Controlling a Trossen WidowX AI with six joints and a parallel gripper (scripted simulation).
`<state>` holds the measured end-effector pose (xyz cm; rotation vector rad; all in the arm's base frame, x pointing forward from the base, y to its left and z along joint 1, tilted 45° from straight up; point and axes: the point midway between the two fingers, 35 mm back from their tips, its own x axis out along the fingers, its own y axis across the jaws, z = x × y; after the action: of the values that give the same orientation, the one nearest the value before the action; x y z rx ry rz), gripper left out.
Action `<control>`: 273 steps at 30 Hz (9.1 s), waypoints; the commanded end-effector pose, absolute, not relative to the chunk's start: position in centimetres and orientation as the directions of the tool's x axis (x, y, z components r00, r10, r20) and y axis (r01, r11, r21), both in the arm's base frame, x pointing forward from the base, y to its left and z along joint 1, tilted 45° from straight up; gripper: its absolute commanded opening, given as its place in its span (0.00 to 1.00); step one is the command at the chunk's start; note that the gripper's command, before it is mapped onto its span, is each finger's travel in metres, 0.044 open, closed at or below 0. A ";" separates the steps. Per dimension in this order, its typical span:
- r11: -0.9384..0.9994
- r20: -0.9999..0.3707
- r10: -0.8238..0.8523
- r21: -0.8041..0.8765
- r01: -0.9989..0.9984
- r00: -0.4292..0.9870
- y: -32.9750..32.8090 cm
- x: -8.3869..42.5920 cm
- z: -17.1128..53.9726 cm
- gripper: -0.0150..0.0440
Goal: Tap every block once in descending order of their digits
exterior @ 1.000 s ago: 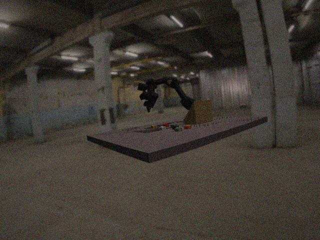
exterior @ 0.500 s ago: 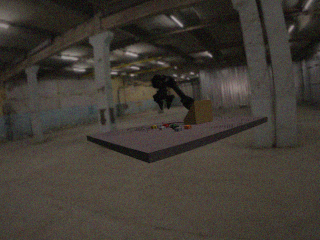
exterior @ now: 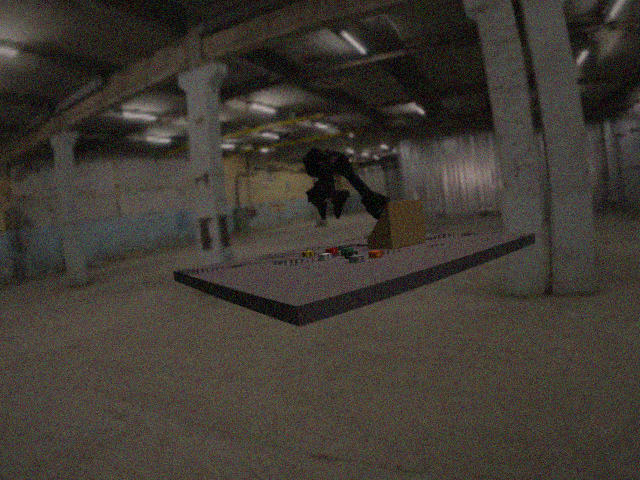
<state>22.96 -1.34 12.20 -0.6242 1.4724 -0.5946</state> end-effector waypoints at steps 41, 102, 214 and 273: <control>0.710 -0.710 -0.704 -0.704 -0.014 0.015 9.7 28.8 1.2 0.93; 0.714 -0.715 -0.699 -0.700 -0.012 0.018 17.3 33.5 -5.9 0.93; 0.714 -0.714 -0.700 -0.700 -0.011 0.018 16.9 34.9 -5.5 0.93; 0.711 -0.711 -0.703 -0.703 -0.010 0.019 9.2 35.0 -13.6 0.29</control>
<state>35.33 9.52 -13.39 -0.6112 1.4611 -0.5923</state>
